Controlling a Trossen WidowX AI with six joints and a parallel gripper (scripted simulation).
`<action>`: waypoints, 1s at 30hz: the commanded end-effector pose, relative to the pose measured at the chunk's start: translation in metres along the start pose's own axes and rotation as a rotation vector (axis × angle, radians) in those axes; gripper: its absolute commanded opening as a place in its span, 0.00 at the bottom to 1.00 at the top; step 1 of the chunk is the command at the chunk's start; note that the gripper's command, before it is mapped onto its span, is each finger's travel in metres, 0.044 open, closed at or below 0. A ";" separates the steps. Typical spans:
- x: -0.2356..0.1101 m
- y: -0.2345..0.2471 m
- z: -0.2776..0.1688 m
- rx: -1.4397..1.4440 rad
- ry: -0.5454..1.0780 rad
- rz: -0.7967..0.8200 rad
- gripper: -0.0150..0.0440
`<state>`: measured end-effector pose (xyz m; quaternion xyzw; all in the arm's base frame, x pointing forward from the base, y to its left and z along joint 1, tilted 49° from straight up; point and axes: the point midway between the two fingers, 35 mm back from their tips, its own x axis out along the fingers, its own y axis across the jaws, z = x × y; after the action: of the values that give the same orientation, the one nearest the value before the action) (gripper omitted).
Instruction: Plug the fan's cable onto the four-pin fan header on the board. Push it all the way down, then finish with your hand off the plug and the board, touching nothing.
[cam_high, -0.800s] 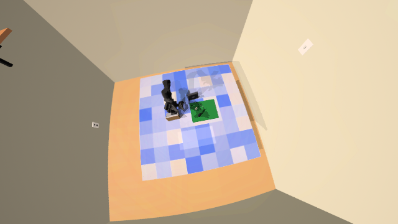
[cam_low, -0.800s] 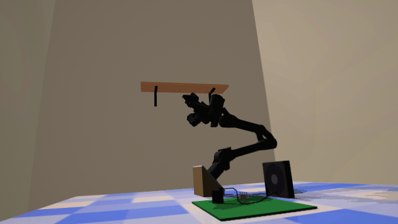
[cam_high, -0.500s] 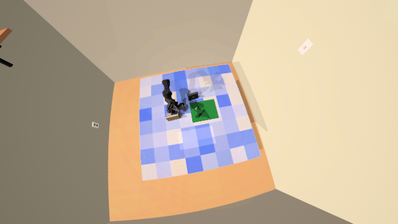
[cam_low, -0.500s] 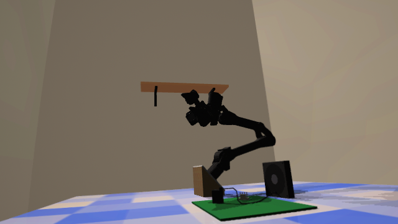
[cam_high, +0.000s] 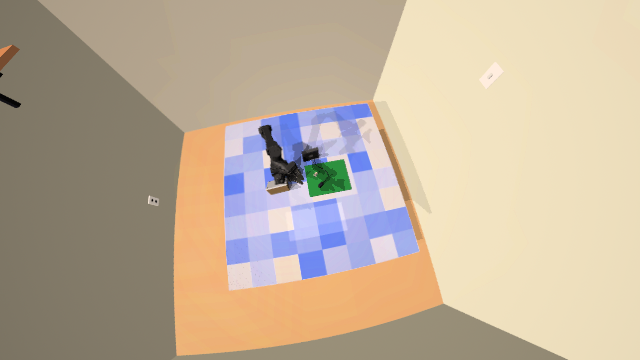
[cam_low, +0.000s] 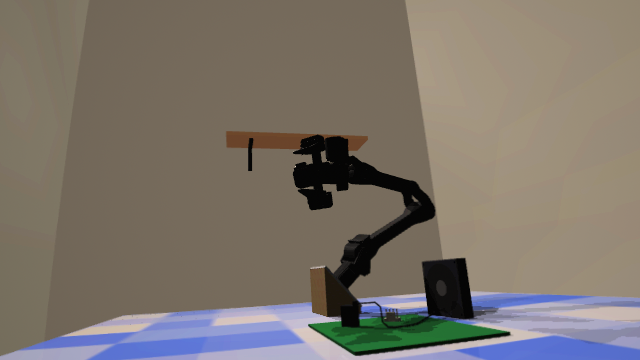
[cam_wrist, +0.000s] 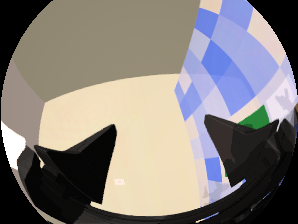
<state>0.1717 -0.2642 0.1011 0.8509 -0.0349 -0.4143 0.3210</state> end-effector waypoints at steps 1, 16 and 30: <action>0.043 -0.031 -0.039 -0.782 0.232 -0.354 1.00; 0.063 -0.066 -0.068 -1.369 0.600 -0.532 1.00; 0.072 -0.100 -0.094 -1.829 1.088 -0.553 1.00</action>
<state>0.2360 -0.2021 0.0516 0.5689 0.4812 -0.2208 0.6293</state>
